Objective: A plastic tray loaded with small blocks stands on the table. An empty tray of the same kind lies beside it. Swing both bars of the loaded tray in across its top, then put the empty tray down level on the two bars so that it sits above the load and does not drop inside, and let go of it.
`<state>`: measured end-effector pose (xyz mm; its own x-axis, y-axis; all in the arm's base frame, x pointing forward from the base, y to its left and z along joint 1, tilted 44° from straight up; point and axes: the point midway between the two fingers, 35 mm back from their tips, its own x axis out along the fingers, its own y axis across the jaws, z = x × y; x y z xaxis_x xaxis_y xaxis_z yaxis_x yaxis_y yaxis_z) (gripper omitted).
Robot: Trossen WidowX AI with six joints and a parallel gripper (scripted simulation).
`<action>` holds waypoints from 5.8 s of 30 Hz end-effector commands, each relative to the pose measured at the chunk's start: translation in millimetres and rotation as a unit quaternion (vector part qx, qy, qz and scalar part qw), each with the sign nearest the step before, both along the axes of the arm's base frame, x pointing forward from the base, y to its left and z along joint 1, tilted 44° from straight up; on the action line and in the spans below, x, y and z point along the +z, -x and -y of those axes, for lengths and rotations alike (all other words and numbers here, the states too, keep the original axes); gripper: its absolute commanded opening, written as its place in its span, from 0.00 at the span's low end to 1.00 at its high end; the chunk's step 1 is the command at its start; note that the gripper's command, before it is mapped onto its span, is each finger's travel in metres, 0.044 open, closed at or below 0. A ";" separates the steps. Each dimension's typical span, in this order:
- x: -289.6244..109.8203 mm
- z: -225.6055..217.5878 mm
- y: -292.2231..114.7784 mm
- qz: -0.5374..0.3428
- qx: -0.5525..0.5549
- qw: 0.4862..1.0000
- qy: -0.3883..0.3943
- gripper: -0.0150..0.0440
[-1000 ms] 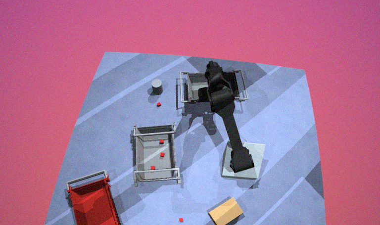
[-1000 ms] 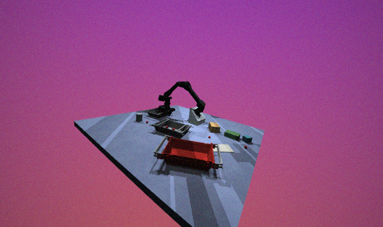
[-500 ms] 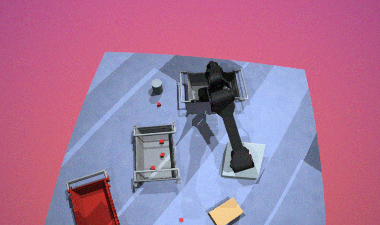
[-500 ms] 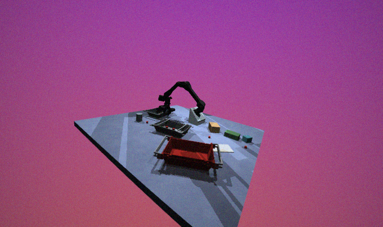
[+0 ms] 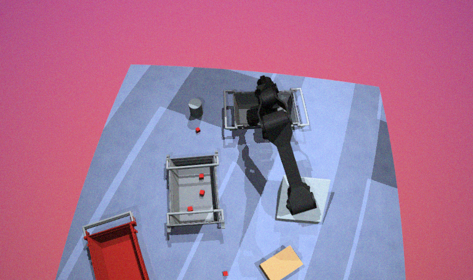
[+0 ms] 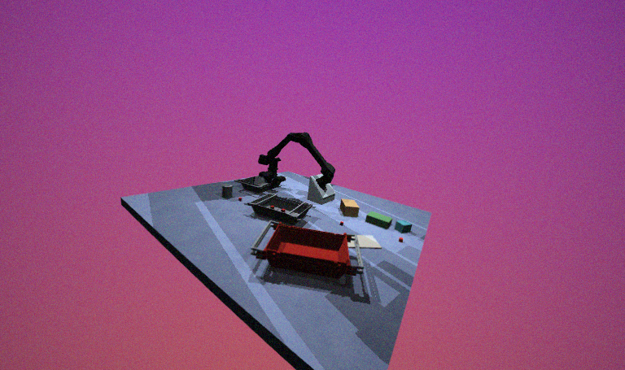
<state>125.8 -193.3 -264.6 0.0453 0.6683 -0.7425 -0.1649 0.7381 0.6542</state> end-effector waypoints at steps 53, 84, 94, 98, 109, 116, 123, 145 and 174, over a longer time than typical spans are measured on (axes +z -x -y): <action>134.8 112.1 11.8 -0.004 -0.003 1.000 -0.004 0.25; 134.8 112.1 11.8 -0.004 -0.003 1.000 -0.004 0.25; 134.8 112.1 11.8 -0.004 -0.003 1.000 -0.004 0.25; 134.8 112.1 11.8 -0.004 -0.003 1.000 -0.004 0.25; 134.8 112.1 11.8 -0.004 -0.003 1.000 -0.004 0.25; 134.8 112.1 11.8 -0.004 -0.003 1.000 -0.004 0.25; 134.8 112.1 11.8 -0.004 -0.003 1.000 -0.004 0.25; 134.8 112.1 11.8 -0.004 -0.003 1.000 -0.004 0.25; 166.2 100.5 -33.8 0.073 0.085 0.994 0.013 0.25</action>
<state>151.1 -288.4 -111.7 0.0247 0.6819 -0.7310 -0.3357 0.6944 0.6365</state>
